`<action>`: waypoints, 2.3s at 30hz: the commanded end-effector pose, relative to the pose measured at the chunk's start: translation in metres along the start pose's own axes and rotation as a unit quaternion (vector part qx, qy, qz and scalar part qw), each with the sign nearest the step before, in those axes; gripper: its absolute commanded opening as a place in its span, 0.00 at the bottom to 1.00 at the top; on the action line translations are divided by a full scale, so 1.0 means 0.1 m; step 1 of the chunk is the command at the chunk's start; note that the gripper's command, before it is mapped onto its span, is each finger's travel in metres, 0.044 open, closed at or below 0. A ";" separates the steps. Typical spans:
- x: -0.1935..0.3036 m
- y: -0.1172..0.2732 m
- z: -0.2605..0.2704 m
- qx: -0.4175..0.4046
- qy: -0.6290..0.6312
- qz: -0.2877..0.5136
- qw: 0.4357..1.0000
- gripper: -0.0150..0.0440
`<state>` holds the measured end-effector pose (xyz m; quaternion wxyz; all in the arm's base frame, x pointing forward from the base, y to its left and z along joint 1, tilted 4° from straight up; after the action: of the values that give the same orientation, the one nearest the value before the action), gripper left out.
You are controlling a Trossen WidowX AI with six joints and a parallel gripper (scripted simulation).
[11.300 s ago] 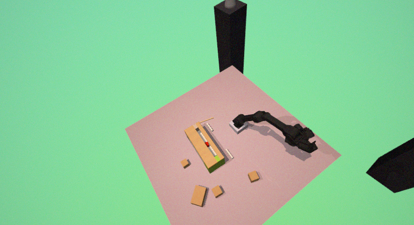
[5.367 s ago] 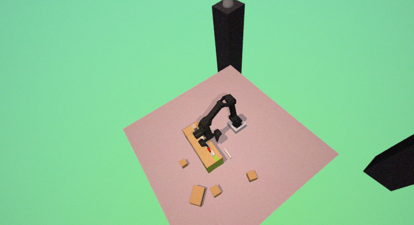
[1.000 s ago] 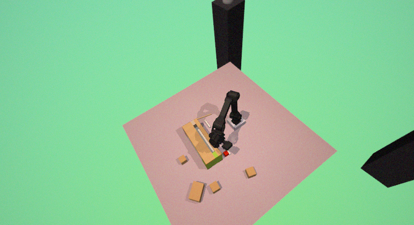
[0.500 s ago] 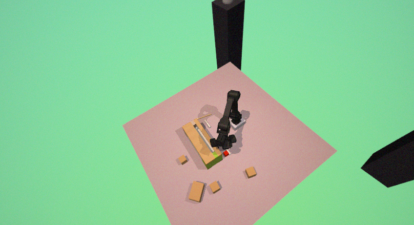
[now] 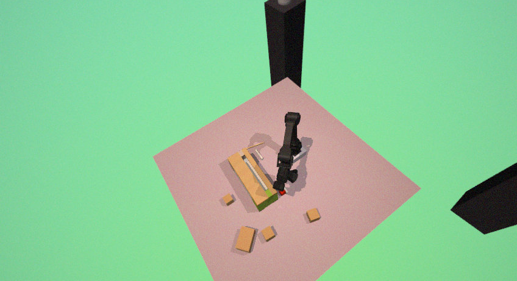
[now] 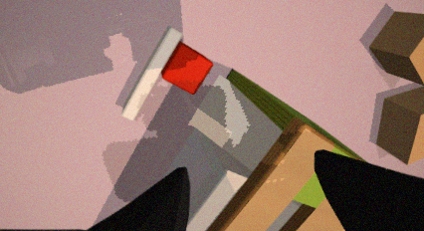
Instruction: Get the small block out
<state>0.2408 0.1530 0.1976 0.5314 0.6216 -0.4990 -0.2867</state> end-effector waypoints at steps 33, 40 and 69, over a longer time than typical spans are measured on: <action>-0.29 -0.80 0.32 0.022 0.421 0.053 0.905 0.74; -0.30 -0.90 0.34 0.022 0.421 0.053 0.905 0.74; -0.33 -1.35 0.46 0.022 0.421 0.054 0.905 0.74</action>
<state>0.2316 0.1582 0.0560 0.6924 0.6677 -0.2706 0.0397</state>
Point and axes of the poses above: the point midway between the two fingers, 35 mm back from their tips, its own y axis back along the fingers, its own z axis across the jaws, x = y × z, the point moved 7 cm from there along y, back along the fingers, and after that the axes turned 12 degrees about -y, right-handed, at the moved point
